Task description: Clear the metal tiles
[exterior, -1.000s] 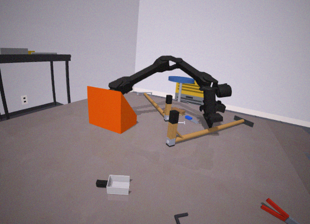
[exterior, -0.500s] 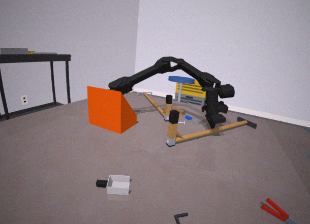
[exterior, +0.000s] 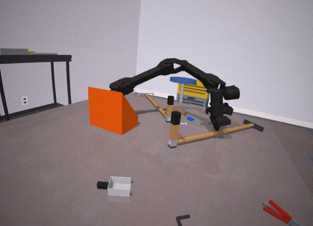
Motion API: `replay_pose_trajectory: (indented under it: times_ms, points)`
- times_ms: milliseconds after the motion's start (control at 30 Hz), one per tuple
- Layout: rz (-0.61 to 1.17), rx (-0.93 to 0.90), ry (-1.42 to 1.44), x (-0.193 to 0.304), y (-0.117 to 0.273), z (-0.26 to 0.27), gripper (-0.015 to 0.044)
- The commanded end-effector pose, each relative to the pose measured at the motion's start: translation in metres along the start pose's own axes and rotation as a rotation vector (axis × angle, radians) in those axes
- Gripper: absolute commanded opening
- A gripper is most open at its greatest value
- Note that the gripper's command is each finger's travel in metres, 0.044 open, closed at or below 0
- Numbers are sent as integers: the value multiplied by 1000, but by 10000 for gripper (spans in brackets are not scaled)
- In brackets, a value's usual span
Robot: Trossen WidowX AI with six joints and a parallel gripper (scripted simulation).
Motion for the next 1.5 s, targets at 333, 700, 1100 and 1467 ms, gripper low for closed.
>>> replay_pose_trajectory:
  times_ms: [333, 700, 1100, 1467]
  points:
    - [9, 2, -5, -4, -6, -16, 0]
    - [8, 2, -5, -9, -8, -26, 0]
    - [8, 2, -5, -13, -9, -37, 0]
    - [7, 2, -5, -16, -11, -47, 0]
Point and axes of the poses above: the point midway between the two fingers, 35 mm back from their tips, its own y axis back along the fingers, its own z axis across the jaws, x = y × z, the point moved 8 cm from there along y, back along the fingers, and after that the axes turned 3 degrees about -y, right-handed, at the moved point
